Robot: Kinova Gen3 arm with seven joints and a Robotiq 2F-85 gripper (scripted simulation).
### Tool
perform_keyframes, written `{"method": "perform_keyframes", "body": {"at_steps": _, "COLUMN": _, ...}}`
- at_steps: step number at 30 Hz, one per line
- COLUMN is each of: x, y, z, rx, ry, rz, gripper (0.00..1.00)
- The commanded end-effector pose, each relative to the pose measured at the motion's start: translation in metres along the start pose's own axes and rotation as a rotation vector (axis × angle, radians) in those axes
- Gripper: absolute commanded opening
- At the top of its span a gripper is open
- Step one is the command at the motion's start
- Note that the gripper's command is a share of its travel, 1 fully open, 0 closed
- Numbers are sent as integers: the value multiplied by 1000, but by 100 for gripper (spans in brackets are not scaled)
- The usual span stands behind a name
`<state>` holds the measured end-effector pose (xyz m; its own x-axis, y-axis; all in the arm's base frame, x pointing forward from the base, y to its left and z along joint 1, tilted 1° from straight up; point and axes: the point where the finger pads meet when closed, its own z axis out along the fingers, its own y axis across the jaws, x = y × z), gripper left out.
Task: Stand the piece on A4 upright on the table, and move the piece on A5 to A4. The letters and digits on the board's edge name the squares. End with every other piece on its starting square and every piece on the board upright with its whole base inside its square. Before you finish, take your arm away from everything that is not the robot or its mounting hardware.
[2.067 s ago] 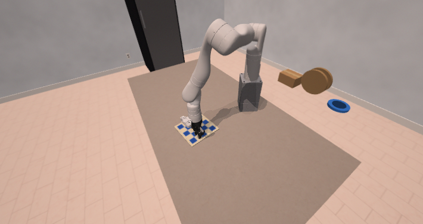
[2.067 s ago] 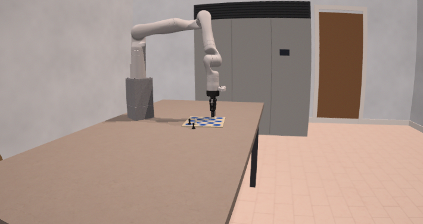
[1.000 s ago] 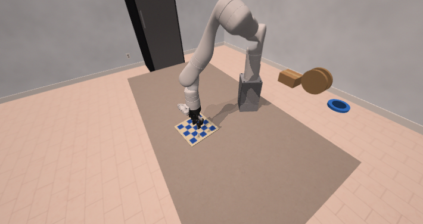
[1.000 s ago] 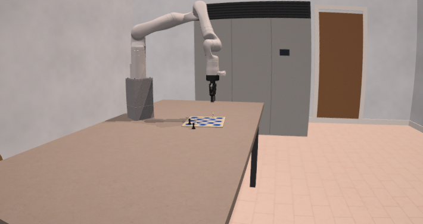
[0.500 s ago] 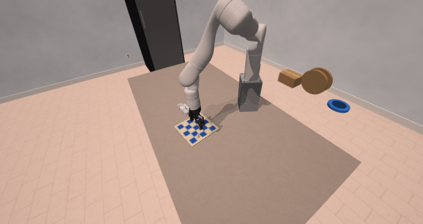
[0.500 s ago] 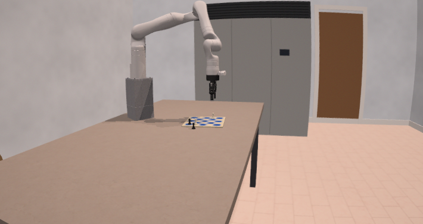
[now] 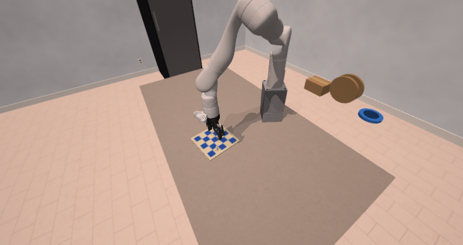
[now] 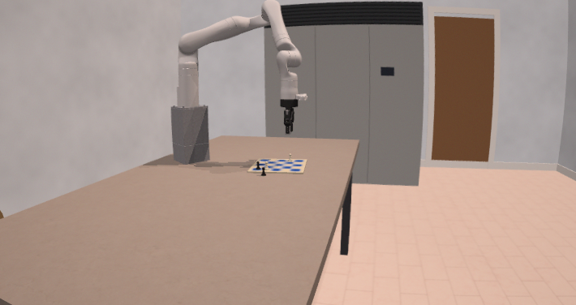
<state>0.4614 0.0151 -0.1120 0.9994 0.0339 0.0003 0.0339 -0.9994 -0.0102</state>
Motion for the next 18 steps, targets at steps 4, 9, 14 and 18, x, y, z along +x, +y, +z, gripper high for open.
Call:
{"method": "perform_keyframes", "body": {"at_steps": 4, "x": 4, "y": -3, "z": -19, "rx": 4, "ry": 11, "rz": -2, "gripper": 100}}
{"method": "perform_keyframes", "body": {"at_steps": 9, "x": 4, "y": -3, "z": -42, "rx": 4, "ry": 11, "rz": -2, "gripper": 100}}
{"method": "perform_keyframes", "body": {"at_steps": 14, "x": 3, "y": -3, "z": -59, "rx": 4, "ry": 11, "rz": -2, "gripper": 100}}
{"method": "perform_keyframes", "body": {"at_steps": 18, "x": 3, "y": -3, "z": -65, "rx": 4, "ry": 11, "rz": -2, "gripper": 100}}
